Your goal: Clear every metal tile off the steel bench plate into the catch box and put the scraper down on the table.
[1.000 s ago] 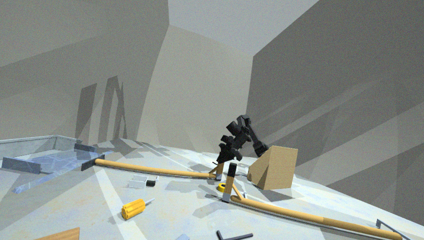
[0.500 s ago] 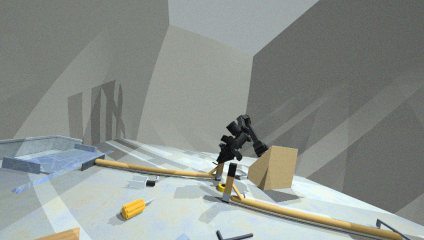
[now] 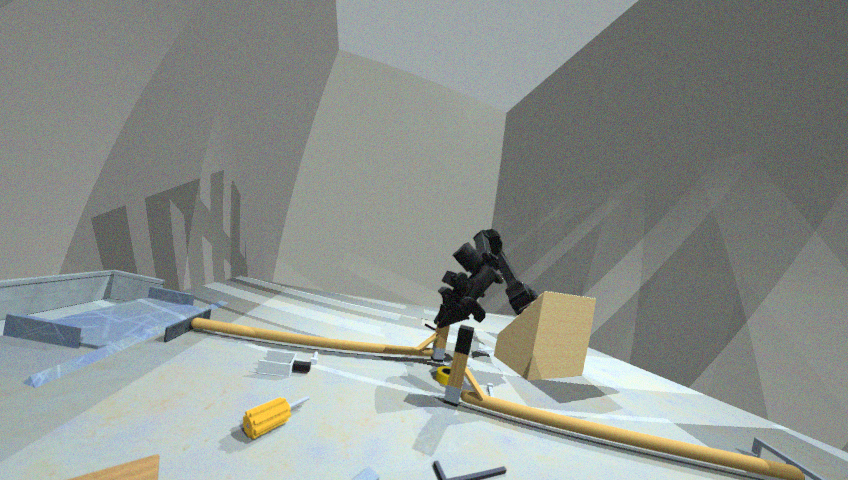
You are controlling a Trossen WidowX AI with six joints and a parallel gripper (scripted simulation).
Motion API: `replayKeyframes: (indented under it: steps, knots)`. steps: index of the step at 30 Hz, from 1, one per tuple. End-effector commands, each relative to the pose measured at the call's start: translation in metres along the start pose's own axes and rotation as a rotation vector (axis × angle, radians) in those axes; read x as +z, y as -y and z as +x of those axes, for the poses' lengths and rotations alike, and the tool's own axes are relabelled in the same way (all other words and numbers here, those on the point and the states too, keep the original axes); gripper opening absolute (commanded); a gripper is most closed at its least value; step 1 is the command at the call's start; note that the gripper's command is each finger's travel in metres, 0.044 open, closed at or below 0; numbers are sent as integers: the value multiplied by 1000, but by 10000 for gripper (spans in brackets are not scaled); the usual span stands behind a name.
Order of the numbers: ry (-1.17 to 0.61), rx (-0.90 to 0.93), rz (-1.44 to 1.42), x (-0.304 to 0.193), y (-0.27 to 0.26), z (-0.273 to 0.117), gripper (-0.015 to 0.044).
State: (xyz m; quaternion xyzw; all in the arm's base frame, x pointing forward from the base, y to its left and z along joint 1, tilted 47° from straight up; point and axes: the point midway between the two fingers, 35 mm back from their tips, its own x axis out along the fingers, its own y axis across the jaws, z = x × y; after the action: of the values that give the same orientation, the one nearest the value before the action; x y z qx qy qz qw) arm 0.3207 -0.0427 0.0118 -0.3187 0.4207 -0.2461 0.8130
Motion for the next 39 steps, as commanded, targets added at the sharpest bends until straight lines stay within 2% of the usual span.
replayKeyframes:
  steps: [1, 15, 39]
  knots:
    - [0, 0, 0, 0, 0, 0, 79]
    - [-1, 2, 0, 1, -1, -1, 440]
    - [-26, 30, 7, 27, -16, -54, 440]
